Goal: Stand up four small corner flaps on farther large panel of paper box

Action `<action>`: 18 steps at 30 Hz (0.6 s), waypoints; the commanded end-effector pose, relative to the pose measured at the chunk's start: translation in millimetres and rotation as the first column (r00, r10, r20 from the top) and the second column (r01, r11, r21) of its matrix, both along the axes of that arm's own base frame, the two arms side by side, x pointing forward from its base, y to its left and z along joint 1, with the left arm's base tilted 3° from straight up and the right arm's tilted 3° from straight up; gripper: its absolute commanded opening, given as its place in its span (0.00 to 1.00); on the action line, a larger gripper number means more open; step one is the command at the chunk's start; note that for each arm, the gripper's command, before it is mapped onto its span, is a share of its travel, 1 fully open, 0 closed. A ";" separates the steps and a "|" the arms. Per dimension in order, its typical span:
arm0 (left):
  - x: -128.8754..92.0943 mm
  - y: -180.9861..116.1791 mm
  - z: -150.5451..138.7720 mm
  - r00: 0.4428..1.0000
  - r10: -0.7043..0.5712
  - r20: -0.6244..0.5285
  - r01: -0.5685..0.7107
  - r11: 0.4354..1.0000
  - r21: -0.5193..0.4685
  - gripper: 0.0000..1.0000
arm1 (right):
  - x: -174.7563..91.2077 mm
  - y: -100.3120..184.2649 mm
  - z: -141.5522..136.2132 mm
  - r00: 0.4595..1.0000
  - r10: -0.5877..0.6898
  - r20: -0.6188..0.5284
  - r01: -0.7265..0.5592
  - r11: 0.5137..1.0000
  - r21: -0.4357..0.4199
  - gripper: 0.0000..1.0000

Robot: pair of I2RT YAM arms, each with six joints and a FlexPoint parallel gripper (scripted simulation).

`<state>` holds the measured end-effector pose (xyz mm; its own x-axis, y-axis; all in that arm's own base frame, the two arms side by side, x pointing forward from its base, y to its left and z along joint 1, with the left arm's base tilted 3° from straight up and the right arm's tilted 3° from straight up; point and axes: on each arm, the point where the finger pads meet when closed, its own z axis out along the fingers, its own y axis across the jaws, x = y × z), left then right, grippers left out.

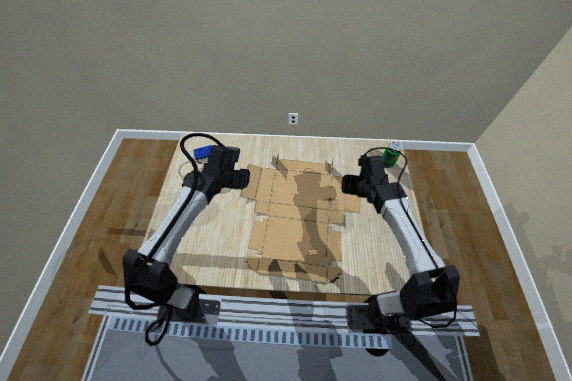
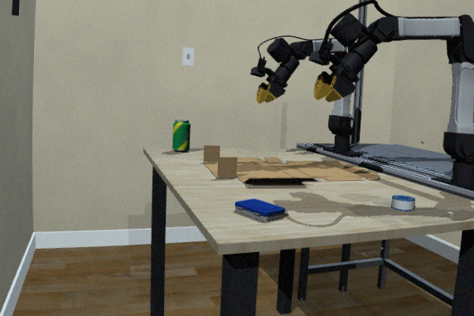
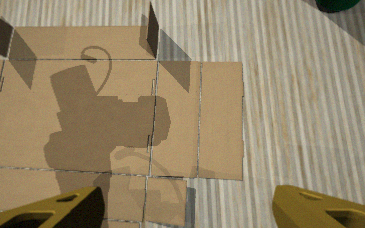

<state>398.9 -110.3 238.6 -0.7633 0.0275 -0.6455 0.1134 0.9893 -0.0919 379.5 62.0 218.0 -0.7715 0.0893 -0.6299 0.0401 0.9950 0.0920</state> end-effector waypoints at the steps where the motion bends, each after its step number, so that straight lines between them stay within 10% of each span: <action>1: -8.6 -12.3 -31.4 0.976 -0.005 -0.216 0.001 1.000 -0.017 0.77 | -10.7 11.2 -31.9 0.979 -0.008 -0.202 0.016 0.999 0.037 0.77; 9: -6.7 -38.4 -75.9 0.907 -0.034 -0.419 0.024 0.999 -0.029 0.77 | -22.8 24.3 -93.7 0.912 -0.008 -0.409 0.028 0.999 0.044 0.77; 18: -6.2 -73.4 -151.7 0.904 -0.021 -0.426 0.019 1.000 -0.008 0.77 | -21.7 44.6 -161.2 0.924 -0.017 -0.381 0.032 0.999 0.033 0.77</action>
